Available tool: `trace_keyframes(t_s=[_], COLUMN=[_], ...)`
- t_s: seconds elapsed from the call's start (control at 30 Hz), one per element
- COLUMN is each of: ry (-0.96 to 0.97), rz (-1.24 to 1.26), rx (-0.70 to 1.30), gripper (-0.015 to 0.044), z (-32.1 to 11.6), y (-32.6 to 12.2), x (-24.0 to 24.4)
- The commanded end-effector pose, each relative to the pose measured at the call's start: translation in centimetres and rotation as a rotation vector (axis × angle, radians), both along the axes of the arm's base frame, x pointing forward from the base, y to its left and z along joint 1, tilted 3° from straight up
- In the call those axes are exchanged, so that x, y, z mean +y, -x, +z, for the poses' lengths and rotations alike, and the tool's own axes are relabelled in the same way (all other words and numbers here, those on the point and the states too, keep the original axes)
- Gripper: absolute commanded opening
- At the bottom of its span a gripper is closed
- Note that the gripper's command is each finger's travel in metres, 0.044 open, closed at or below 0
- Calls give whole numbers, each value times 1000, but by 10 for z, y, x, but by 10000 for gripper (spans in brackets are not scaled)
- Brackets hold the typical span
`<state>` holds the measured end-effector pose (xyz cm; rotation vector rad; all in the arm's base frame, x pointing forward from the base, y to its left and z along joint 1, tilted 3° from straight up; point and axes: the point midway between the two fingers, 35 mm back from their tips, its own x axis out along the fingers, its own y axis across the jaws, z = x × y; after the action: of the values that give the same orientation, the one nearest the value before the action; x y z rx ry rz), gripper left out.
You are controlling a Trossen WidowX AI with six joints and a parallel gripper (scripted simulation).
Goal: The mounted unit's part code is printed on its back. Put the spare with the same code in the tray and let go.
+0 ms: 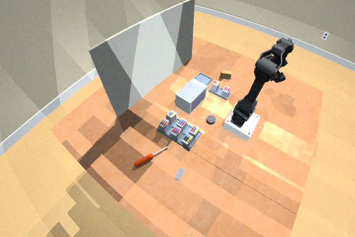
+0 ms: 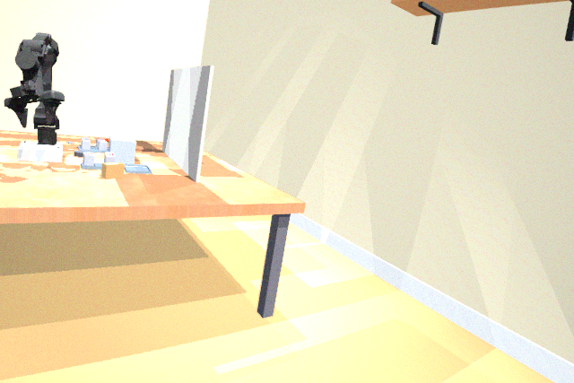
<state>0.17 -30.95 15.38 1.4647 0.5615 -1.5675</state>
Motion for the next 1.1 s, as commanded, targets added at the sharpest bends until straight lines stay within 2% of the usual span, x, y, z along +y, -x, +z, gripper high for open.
trace_keyframes(t_s=[0.0, 0.27, 0.5, 0.8, 1.07], ry=[-19, -83, -88, -91, -90], rz=[213, 676, 1115, 1677, 2119], rx=[20, 73, 159, 283, 404], gripper=[440, 440, 440, 440, 440], z=[6, 6, 13, 18, 16], y=[-52, -172, -266, -356, -385], x=[-3, 26, 82, 204, 328])
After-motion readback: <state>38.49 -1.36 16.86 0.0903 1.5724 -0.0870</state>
